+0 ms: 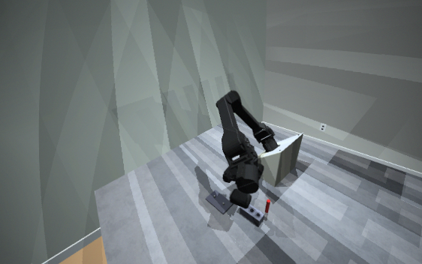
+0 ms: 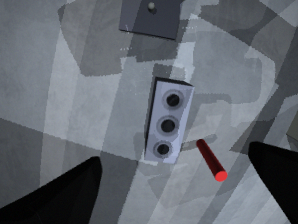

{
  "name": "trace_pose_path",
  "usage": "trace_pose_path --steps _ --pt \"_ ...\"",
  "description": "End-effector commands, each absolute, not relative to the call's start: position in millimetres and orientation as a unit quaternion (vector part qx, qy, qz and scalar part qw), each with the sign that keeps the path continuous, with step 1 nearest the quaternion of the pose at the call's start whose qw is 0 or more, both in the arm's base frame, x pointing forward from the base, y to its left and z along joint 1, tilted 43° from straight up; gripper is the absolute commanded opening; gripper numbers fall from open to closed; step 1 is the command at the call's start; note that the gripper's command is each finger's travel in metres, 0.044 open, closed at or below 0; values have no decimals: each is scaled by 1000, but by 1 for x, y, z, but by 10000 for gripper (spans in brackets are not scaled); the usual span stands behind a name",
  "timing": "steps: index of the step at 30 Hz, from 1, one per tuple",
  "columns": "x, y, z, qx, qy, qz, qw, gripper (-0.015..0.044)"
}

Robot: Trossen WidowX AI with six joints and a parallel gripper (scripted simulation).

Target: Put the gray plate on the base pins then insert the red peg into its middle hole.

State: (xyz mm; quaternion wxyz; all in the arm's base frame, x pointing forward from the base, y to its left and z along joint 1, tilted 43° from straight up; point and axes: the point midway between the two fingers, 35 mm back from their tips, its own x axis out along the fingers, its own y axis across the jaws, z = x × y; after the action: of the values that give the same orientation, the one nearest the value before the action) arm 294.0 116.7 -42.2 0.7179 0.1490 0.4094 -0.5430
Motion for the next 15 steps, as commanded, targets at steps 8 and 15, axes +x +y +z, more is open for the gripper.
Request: trace_pose_path --steps 8,15 --pt "285 125 -54 155 398 -548 719 440" --pt "290 86 -96 154 397 -548 720 440"
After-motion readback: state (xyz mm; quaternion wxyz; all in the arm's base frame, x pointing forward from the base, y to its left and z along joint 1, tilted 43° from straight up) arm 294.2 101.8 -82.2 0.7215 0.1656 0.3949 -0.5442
